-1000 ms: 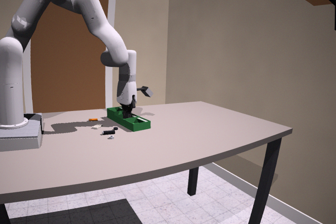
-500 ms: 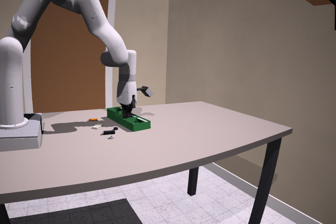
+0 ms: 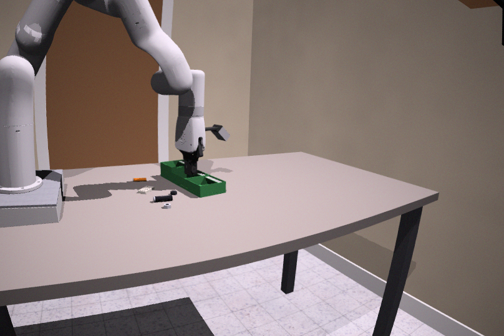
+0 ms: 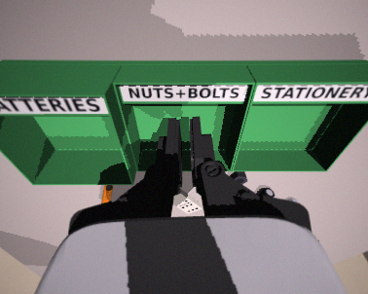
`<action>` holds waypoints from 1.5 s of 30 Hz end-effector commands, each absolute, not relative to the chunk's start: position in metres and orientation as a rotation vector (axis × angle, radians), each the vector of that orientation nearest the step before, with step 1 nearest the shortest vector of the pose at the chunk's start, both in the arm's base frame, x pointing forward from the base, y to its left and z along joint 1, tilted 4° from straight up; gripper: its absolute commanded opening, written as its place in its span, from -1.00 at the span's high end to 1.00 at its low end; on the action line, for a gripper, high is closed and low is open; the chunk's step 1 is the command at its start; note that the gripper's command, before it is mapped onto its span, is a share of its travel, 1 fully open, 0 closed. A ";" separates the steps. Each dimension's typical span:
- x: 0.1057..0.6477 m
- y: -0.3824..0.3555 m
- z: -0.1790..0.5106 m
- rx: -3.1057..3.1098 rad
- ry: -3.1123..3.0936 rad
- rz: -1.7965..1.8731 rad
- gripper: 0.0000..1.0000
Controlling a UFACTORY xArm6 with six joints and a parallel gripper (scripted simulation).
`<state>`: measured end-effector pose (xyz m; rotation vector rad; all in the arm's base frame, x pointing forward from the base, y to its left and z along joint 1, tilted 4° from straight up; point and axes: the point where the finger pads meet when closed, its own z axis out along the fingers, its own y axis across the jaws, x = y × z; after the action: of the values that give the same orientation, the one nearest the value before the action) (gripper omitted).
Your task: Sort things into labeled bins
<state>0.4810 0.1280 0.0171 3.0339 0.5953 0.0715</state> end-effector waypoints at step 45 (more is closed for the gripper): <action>0.445 0.207 0.058 3.035 0.596 0.078 0.85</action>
<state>0.4445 0.2041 0.0568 3.0346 0.5984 0.0707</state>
